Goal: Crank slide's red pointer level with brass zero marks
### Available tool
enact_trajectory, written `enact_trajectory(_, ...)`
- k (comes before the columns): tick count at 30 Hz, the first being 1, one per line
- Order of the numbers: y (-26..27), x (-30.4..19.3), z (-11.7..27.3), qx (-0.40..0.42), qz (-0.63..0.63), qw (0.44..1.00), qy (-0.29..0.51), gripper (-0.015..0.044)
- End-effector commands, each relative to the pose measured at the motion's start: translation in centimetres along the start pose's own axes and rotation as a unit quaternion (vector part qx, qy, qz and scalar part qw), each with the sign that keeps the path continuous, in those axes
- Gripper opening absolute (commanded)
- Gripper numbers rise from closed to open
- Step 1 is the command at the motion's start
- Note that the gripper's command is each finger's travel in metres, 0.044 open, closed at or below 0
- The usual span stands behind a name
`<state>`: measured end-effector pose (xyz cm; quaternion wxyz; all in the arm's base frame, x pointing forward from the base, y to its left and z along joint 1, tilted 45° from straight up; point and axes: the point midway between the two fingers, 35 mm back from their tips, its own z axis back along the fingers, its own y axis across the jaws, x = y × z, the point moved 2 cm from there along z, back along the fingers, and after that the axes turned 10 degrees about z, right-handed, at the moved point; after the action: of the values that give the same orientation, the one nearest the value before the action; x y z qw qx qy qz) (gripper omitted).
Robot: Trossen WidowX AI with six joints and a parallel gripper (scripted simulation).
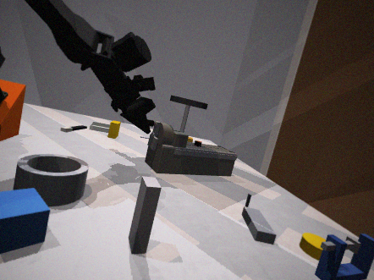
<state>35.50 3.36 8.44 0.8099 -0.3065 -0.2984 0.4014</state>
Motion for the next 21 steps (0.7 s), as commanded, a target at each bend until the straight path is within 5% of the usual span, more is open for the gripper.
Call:
enact_trajectory(1,0.86,0.17,0.09,0.011,0.005,1.0,-0.006,0.0)
enact_trajectory(21,1.15,0.15,0.01,0.011,0.005,1.0,-0.006,0.0)
